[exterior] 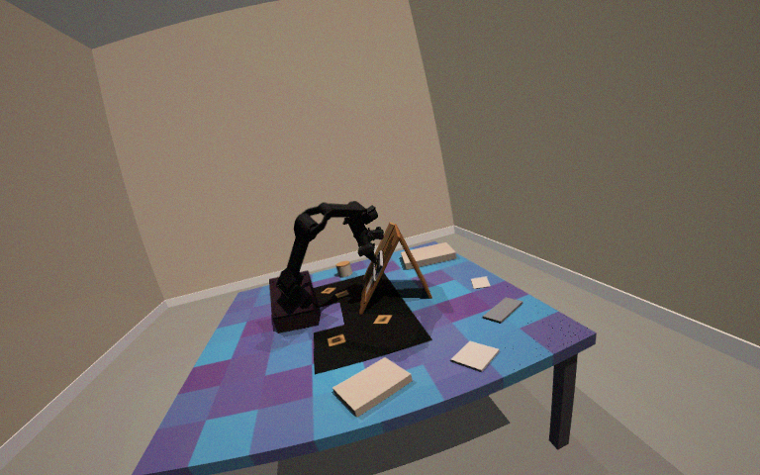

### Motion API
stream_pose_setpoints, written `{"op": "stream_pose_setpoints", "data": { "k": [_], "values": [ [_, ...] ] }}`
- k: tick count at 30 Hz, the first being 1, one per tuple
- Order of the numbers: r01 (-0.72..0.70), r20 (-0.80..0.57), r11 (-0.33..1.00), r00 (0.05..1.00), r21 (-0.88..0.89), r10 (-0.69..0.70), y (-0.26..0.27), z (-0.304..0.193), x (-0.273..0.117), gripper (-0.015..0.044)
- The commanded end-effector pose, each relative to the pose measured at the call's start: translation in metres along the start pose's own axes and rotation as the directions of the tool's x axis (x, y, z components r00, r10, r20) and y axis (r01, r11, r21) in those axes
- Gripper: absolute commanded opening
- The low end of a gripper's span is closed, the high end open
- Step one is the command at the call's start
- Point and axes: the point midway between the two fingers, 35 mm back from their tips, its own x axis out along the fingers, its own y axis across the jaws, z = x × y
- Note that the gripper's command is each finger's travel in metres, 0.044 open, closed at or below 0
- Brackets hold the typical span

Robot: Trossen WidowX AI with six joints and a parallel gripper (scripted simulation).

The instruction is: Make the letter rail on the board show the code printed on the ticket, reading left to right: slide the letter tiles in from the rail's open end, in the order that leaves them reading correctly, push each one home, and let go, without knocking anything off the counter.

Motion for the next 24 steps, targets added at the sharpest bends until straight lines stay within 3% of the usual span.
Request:
{"op": "stream_pose_setpoints", "data": {
  "k": [1,24],
  "values": [
    [0.002,0.005,1.0,1.0,-0.005,-0.002,-0.0001,0.0025,0.0015,0.0],
    [0.002,0.005,1.0,1.0,-0.004,-0.002,-0.0002,0.0073,0.0082,0.0]
  ]
}}
